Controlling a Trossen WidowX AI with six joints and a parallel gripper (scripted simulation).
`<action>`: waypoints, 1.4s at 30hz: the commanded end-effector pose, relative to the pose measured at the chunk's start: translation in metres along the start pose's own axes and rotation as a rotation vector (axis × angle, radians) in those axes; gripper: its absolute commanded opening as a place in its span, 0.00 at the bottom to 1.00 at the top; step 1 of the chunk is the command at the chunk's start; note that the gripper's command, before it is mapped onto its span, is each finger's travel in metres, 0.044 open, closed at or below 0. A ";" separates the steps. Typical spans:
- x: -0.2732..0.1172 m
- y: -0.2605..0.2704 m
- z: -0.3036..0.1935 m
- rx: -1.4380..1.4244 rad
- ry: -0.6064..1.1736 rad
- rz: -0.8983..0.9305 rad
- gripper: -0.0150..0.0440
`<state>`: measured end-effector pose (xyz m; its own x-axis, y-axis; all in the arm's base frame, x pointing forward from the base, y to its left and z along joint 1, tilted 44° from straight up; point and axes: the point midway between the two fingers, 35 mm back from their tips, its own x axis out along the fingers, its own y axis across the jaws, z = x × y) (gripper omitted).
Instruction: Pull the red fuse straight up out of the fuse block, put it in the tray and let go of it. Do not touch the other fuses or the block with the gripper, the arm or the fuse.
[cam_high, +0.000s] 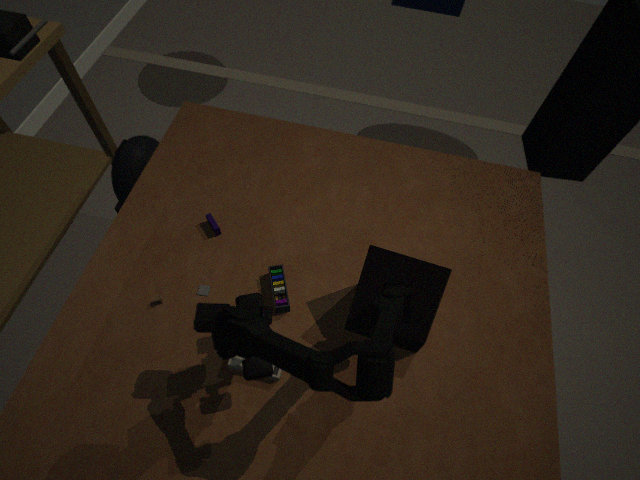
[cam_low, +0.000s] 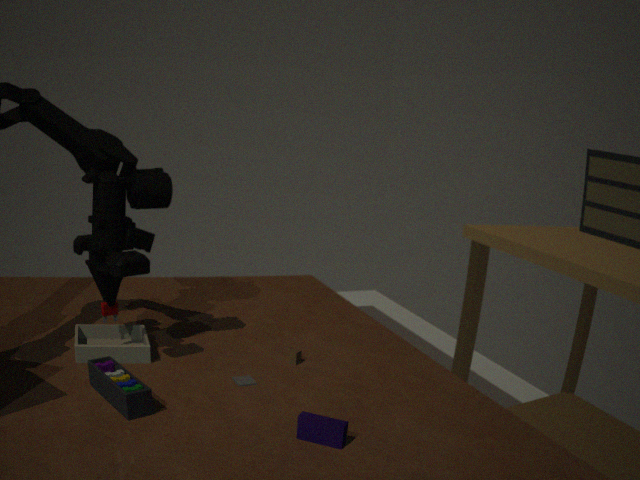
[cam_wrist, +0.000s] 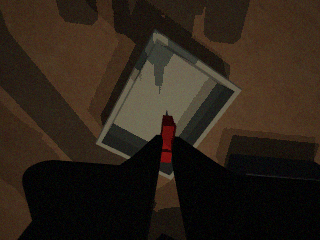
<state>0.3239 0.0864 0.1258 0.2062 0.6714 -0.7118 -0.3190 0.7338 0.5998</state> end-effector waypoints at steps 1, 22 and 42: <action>0.008 -0.001 -0.001 0.005 0.003 -0.003 0.25; 0.025 0.001 0.000 -0.001 -0.003 0.002 0.39; -0.012 -0.001 -0.001 0.006 0.003 -0.003 0.81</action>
<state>0.3222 0.0791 0.1282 0.2020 0.6666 -0.7175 -0.3048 0.7391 0.6007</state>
